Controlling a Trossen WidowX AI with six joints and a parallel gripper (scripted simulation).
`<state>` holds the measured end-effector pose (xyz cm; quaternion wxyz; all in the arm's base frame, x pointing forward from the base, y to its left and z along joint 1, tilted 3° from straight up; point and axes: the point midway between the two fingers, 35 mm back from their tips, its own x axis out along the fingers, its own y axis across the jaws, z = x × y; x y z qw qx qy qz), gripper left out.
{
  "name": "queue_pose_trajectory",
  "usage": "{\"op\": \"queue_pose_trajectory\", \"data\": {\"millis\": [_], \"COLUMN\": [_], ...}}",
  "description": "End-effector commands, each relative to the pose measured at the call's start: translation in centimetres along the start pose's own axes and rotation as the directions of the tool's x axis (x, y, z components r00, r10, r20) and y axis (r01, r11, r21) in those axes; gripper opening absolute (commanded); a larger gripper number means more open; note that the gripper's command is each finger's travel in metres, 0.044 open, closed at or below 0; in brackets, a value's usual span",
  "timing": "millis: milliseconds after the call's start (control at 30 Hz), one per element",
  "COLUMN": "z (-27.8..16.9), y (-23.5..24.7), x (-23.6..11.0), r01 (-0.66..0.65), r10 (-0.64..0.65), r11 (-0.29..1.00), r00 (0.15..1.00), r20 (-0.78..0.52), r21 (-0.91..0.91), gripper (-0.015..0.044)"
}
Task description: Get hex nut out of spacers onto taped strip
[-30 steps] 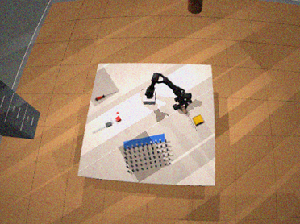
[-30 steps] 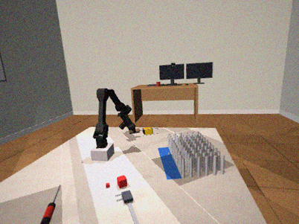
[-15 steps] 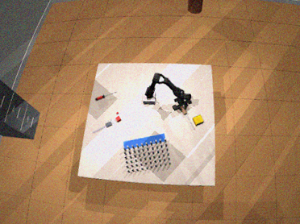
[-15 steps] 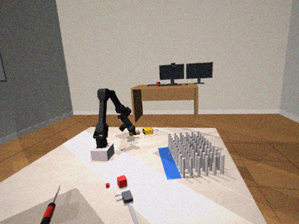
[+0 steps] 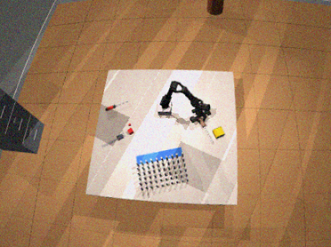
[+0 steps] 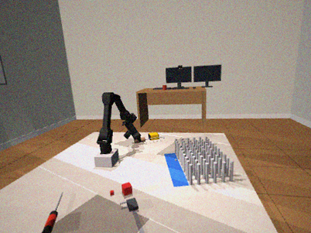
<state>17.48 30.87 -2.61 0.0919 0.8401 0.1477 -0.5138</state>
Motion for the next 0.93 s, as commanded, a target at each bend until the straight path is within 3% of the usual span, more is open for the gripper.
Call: {"op": "queue_pose_trajectory", "data": {"millis": [0,333,900], "z": [0.17,0.84,0.73], "y": [0.16,0.41,0.26], "x": [0.32,1.1,0.87], "r01": [-0.003,-0.003,0.0], "r10": [0.003,0.003,0.0], "r11": [1.0,1.0,1.0], "r00": [1.0,1.0,1.0], "r20": [-0.008,-0.008,0.0], "r21": [0.005,0.005,-0.001], "gripper": [0.0,0.0,0.044]}}
